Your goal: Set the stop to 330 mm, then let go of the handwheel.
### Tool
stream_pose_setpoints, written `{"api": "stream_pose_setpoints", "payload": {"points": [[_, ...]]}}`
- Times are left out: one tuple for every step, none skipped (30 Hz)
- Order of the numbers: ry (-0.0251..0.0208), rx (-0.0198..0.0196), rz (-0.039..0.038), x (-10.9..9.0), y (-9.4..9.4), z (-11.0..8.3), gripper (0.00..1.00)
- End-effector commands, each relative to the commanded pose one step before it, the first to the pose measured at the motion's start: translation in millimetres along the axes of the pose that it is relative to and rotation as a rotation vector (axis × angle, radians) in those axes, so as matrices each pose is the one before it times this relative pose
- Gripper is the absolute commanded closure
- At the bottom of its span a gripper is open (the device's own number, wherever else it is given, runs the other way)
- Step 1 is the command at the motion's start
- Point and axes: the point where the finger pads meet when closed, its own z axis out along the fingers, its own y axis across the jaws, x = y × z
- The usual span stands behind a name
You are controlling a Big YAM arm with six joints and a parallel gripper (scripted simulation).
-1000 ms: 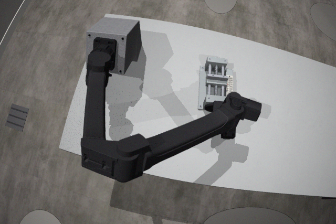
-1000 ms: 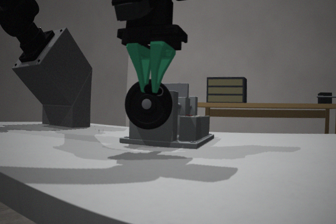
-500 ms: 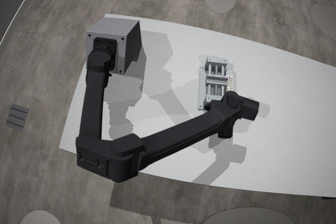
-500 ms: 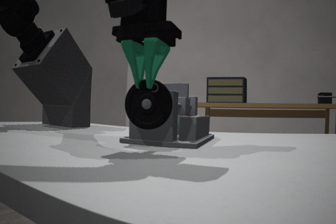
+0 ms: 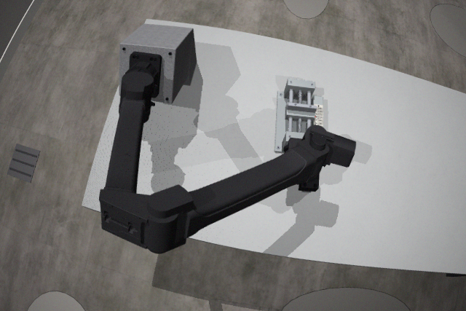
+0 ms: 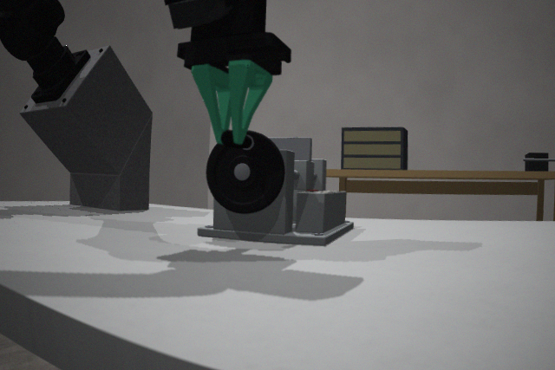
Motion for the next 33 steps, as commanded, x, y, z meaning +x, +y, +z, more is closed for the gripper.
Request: {"api": "stream_pose_setpoints", "payload": {"points": [[-0.00169, -0.03445, -0.01448, 2.58, -4.52, -17.40, 0.94], [0.00044, 0.00345, 0.00049, -0.61, -1.96, 1.11, 0.94], [0.00075, 0.00416, -0.00198, -0.23, -1.80, 0.69, 0.94], [0.00044, 0.00218, -0.00076, -0.08, -0.89, 0.31, 0.94], [0.00030, -0.00087, -0.00091, 0.39, 0.15, -0.47, 0.94], [0.00000, -0.00083, -0.00029, 0.16, 0.18, -0.22, 0.94], [-0.00025, -0.00026, 0.00186, -0.52, -0.06, 0.71, 0.94], [-0.00020, 0.00058, 0.00325, -1.06, -0.50, 1.60, 0.94], [-0.00034, 0.00028, 0.00488, -1.35, -0.69, 2.08, 0.94], [0.00000, 0.00000, 0.00000, 0.00, 0.00, 0.00, 0.94], [0.00000, 0.00000, 0.00000, 0.00, 0.00, 0.00, 0.94], [0.00353, 0.01790, -0.00560, -0.82, -6.15, 3.04, 0.94], [-0.00176, -0.00290, 0.00957, -2.46, -0.17, 3.37, 0.94], [-0.00188, 0.00075, 0.00937, -1.86, -1.47, 2.76, 0.94], [-0.00167, 0.00343, 0.00203, -1.14, -2.38, 2.01, 0.94], [-0.00147, 0.00042, -0.00005, -0.23, -1.58, 0.74, 0.94], [-0.00054, 0.00018, -0.00005, -0.06, -1.38, 0.66, 0.94], [0.00048, 0.00137, -0.00199, 0.15, -1.52, 0.54, 0.94], [0.00099, 0.00343, -0.00490, 0.30, -1.83, 0.39, 0.94], [0.00036, 0.00204, -0.00284, 0.14, -1.09, 0.24, 0.94], [-0.00014, 0.00064, 0.00441, 0.00, -0.39, 0.10, 0.94], [-0.00014, 0.00063, 0.00143, 0.00, -0.21, 0.02, 0.94], [-0.00013, 0.00008, -0.00012, -0.02, -0.04, 0.02, 0.94], [-0.00036, -0.00149, 0.00030, -0.11, 0.32, 0.13, 0.94], [-0.00056, -0.00250, 0.00042, -0.17, 0.46, 0.31, 0.94], [-0.00066, -0.00302, 0.00181, -0.21, 0.42, 0.51, 0.94], [0.00000, 0.00000, 0.00000, 0.00, 0.00, 0.00, 0.94], [0.00000, 0.00000, 0.00000, 0.00, 0.00, 0.00, 0.94], [0.00289, 0.00978, -0.00815, 0.83, -3.58, 0.69, 0.94], [-0.00260, -0.01014, 0.00854, -0.79, 2.22, 0.84, 0.94], [-0.00023, -0.00060, 0.00089, -0.05, -0.72, 0.95, 0.94], [0.00027, -0.00005, -0.00004, 0.06, -0.94, 0.98, 0.94], [-0.00032, 0.00012, -0.00004, -0.04, -0.93, 0.94, 0.94]]}}
